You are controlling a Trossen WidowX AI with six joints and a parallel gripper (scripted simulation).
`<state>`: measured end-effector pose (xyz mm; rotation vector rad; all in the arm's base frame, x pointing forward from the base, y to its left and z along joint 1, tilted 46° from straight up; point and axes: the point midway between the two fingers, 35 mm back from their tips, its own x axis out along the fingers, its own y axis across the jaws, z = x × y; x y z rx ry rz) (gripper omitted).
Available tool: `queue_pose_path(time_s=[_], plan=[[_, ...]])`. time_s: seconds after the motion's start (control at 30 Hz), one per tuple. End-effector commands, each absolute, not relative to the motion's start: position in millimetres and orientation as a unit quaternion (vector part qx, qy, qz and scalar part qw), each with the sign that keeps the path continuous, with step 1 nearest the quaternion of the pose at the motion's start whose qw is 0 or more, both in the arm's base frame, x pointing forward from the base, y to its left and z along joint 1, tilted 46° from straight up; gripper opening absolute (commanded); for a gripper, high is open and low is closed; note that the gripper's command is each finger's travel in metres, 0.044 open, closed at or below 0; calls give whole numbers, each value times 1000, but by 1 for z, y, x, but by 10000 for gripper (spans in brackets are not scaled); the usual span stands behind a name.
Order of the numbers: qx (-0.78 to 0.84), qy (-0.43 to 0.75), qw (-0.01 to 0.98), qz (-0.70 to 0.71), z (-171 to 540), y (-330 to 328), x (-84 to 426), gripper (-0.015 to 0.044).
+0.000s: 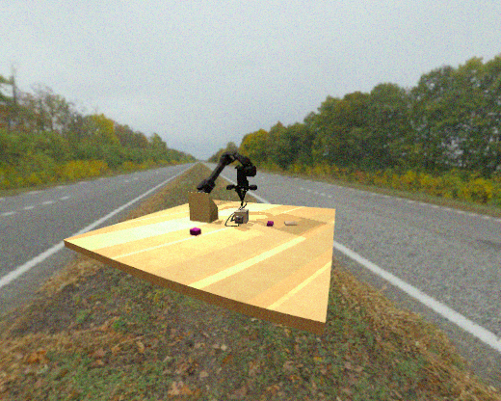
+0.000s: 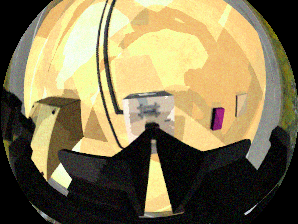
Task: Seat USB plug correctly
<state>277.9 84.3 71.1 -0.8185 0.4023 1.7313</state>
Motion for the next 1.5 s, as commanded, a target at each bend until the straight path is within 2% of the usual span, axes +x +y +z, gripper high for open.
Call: queue_pose_path(time_s=[0.0,1.47], plan=[[-347,165,558,736,71,86,277,0],[-344,152,556,741,69,91,275,0]])
